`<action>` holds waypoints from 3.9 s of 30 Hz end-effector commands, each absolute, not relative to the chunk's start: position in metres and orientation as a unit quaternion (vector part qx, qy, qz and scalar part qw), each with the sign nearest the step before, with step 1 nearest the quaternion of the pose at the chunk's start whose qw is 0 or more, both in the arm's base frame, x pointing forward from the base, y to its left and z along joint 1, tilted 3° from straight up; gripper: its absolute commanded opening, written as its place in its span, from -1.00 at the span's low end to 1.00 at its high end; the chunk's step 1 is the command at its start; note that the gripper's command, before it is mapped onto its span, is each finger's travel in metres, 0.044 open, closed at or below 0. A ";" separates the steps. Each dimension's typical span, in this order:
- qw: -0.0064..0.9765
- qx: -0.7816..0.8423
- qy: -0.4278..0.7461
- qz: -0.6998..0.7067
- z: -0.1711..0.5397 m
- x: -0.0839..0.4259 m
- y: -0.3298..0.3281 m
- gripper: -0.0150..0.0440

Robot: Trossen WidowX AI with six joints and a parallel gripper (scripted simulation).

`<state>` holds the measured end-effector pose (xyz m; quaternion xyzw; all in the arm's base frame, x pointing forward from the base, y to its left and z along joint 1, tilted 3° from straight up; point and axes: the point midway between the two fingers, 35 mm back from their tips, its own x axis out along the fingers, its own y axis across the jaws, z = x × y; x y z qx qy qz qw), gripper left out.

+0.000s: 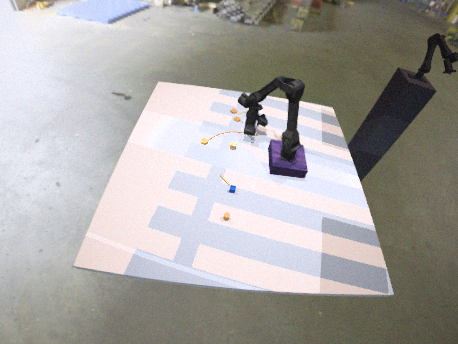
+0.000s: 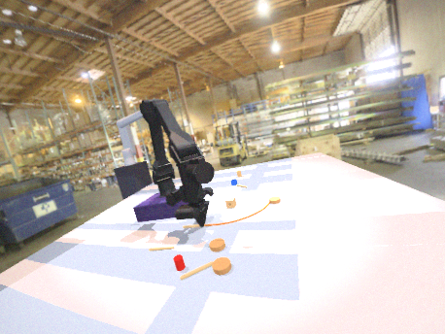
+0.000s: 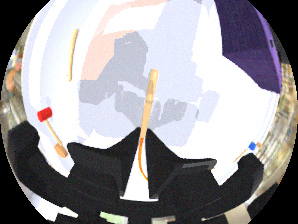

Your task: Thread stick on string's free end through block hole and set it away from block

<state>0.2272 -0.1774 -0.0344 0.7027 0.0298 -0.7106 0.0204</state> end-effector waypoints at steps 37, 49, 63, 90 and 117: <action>0.021 0.703 0.029 -0.710 0.017 0.229 -0.179 -0.49; 0.018 0.700 0.032 -0.714 0.021 0.228 -0.177 -0.49; 0.014 0.682 0.034 -0.730 0.034 0.241 -0.174 -0.49; 0.012 0.647 0.035 -0.762 0.059 0.265 -0.164 -0.49; 0.018 0.609 0.031 -0.792 0.086 0.286 -0.149 -0.49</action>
